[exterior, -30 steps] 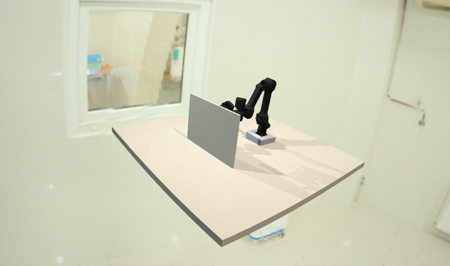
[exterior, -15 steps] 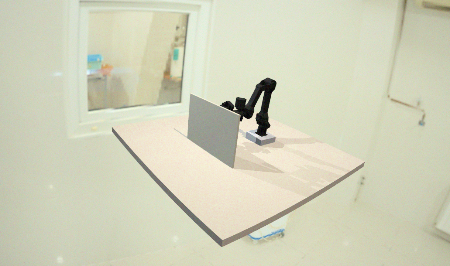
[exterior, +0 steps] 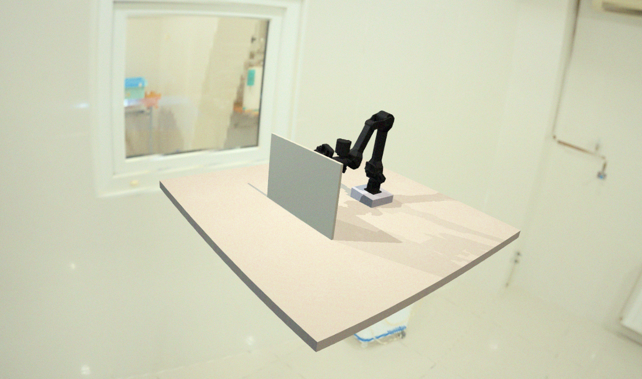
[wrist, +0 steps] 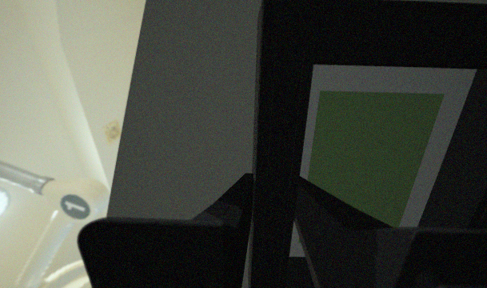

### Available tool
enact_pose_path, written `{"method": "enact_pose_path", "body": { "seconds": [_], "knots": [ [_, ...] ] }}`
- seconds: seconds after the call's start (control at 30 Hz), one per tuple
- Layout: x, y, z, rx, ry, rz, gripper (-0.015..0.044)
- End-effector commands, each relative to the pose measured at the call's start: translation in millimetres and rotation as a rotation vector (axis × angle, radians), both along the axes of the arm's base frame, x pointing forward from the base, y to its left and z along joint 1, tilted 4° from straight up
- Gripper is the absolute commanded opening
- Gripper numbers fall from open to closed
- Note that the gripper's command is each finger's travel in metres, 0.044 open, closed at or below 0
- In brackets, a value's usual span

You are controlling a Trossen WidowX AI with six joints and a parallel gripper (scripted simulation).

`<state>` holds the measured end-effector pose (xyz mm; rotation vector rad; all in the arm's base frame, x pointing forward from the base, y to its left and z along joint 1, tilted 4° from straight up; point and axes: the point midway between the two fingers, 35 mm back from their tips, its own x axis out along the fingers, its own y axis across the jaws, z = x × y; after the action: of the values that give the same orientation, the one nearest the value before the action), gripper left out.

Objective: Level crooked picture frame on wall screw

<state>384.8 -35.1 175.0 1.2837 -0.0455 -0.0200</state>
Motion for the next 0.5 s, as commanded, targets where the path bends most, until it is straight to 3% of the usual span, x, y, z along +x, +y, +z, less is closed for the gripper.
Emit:
{"method": "enact_pose_path", "body": {
  "seconds": [0.0,0.47],
  "knots": [
    [0.2,-0.5,0.0,0.003,0.000,-0.003,0.0000],
    [0.1,0.7,2.5,0.003,0.000,-0.003,0.0000]
  ]
}}
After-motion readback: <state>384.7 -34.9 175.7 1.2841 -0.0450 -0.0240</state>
